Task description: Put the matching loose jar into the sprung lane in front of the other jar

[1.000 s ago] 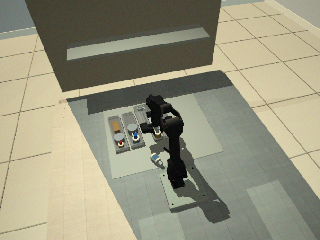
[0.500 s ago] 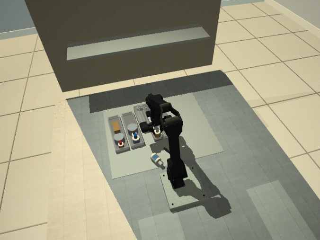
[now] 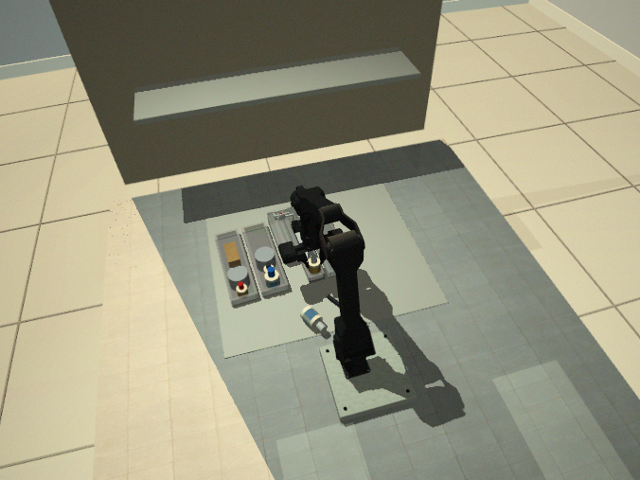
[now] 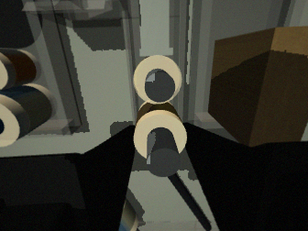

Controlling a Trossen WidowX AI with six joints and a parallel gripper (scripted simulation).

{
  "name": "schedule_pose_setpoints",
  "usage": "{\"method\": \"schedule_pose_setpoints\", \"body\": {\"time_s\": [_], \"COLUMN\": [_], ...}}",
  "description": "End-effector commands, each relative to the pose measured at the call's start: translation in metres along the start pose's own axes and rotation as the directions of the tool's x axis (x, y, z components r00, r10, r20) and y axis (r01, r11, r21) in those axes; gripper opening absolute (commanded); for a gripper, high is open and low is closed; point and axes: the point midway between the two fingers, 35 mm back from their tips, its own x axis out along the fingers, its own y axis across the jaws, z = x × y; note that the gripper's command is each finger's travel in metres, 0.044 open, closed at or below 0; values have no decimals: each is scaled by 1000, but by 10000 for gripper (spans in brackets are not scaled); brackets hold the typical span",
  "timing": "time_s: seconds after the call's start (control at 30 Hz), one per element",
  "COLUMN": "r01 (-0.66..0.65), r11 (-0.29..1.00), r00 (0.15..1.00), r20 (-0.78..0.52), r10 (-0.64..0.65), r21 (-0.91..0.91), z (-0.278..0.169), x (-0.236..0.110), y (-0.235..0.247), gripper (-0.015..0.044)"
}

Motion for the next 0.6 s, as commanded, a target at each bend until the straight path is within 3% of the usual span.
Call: {"method": "schedule_pose_setpoints", "body": {"time_s": [0.0,0.57], "r01": [3,3], "r11": [1000,1000], "r00": [1000,1000], "r20": [29,29], "r10": [-3,-3], "r21": [-4,-4], "z": [10,11], "x": [-5,-6], "y": [0,0], "gripper": [0,0]}}
